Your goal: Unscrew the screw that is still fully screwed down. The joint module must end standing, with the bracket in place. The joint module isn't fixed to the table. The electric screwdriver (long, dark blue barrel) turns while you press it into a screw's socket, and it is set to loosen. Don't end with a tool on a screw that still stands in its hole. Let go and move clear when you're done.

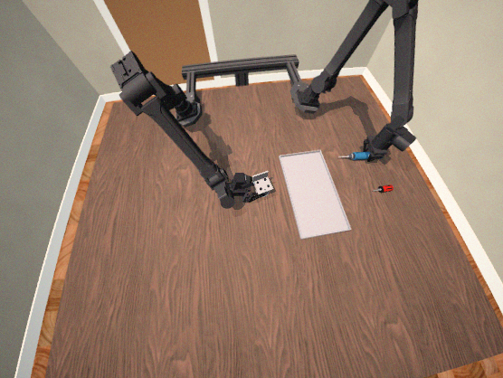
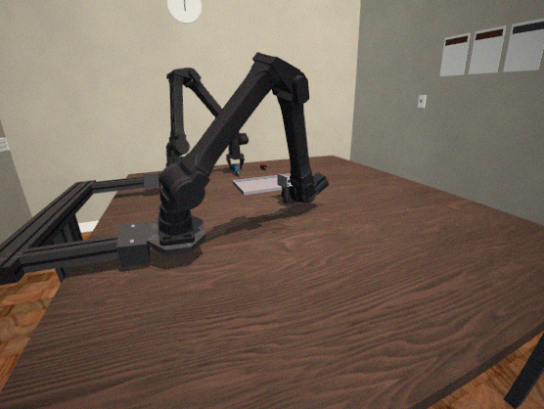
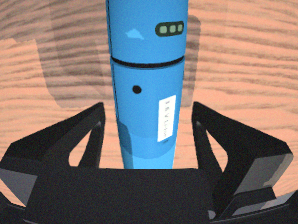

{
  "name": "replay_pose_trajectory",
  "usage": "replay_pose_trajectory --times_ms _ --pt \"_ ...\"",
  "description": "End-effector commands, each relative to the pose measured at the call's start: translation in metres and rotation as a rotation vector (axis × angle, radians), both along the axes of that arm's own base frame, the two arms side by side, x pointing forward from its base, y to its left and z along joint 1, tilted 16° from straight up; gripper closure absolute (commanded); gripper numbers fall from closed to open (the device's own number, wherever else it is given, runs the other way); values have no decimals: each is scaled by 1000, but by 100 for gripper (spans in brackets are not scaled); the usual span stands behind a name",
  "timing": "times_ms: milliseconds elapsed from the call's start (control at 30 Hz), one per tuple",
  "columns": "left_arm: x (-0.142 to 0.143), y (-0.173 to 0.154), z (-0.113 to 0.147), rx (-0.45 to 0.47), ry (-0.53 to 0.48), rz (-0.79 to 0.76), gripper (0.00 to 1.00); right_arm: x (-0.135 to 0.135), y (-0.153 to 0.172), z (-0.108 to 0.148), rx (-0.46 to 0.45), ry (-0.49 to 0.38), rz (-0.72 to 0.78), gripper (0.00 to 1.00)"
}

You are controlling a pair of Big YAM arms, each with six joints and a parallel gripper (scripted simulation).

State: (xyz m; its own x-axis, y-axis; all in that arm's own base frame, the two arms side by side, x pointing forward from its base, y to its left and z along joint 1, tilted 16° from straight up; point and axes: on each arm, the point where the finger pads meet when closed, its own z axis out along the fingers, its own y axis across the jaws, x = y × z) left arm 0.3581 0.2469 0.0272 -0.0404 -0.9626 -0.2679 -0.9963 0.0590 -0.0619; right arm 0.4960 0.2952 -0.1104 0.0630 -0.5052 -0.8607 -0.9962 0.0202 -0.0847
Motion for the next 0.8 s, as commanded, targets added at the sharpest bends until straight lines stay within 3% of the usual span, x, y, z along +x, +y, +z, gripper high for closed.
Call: replay_pose_trajectory --times_ms 0,233,267,767 --pt "9 5 9 13 -24 -5 35 11 5 9 9 -27 0 41" --pt "9 5 9 13 -24 -5 35 11 5 9 9 -27 0 41" --pt "9 5 9 13 -24 -5 45 11 5 9 9 -27 0 41" --pt "9 5 9 13 -24 -5 45 11 5 9 9 -27 0 41"
